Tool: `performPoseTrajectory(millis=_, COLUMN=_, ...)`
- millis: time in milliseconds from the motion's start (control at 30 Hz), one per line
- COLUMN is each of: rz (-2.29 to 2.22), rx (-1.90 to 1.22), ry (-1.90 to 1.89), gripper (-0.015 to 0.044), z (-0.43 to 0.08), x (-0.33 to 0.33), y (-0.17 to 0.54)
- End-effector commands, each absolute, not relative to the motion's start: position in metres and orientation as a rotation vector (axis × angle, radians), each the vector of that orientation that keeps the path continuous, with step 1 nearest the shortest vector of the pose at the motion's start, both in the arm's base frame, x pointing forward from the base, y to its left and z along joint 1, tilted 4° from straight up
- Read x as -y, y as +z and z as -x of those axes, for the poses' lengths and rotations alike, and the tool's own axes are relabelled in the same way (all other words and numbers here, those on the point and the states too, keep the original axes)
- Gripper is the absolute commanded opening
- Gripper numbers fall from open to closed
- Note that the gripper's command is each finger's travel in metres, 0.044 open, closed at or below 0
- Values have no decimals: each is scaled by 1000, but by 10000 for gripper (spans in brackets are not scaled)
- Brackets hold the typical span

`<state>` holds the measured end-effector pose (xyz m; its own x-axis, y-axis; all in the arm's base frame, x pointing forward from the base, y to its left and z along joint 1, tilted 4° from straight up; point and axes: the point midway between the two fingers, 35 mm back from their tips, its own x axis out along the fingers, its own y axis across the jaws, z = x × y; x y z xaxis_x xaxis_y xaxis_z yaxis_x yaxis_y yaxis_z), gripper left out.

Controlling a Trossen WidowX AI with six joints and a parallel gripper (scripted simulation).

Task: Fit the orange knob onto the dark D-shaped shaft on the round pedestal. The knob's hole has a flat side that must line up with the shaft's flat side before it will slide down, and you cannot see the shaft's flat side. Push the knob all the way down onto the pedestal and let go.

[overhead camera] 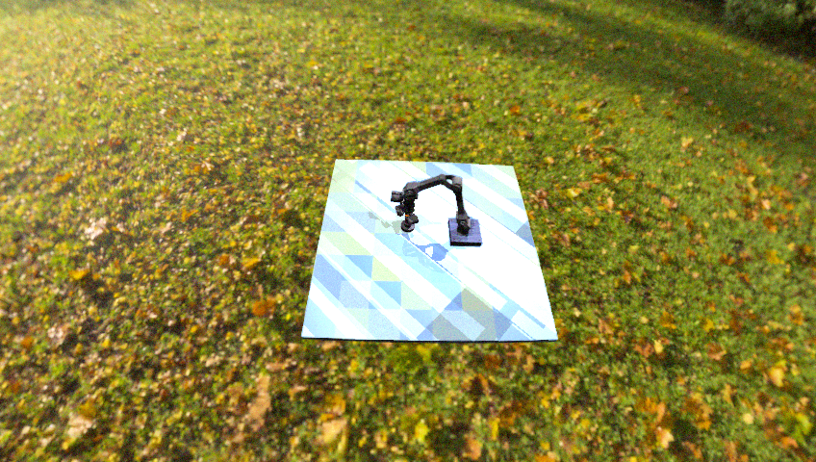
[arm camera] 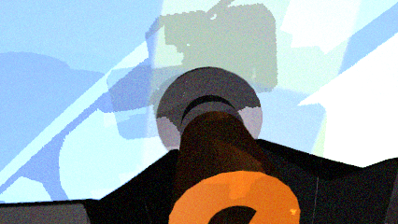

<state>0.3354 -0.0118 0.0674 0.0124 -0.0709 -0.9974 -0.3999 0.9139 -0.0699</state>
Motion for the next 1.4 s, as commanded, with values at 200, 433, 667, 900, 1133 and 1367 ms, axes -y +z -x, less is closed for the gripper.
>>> performPoseTrajectory(millis=200, rz=401, rx=-1543, ry=286, gripper=0, z=-336, x=12, y=67)
performPoseTrajectory(millis=433, rz=408, rx=-1543, ry=292, gripper=0, z=-336, x=12, y=67)
performPoseTrajectory(millis=667, rz=354, rx=-1548, ry=239, gripper=0, z=-336, x=12, y=66)
performPoseTrajectory(millis=900, rz=380, rx=-1546, ry=264, gripper=0, z=-336, x=12, y=66)
performPoseTrajectory(millis=1133, rz=372, rx=-1547, ry=256, gripper=0, z=-335, x=12, y=65)
performPoseTrajectory(millis=1367, rz=400, rx=-1544, ry=285, gripper=0, z=-335, x=13, y=61)
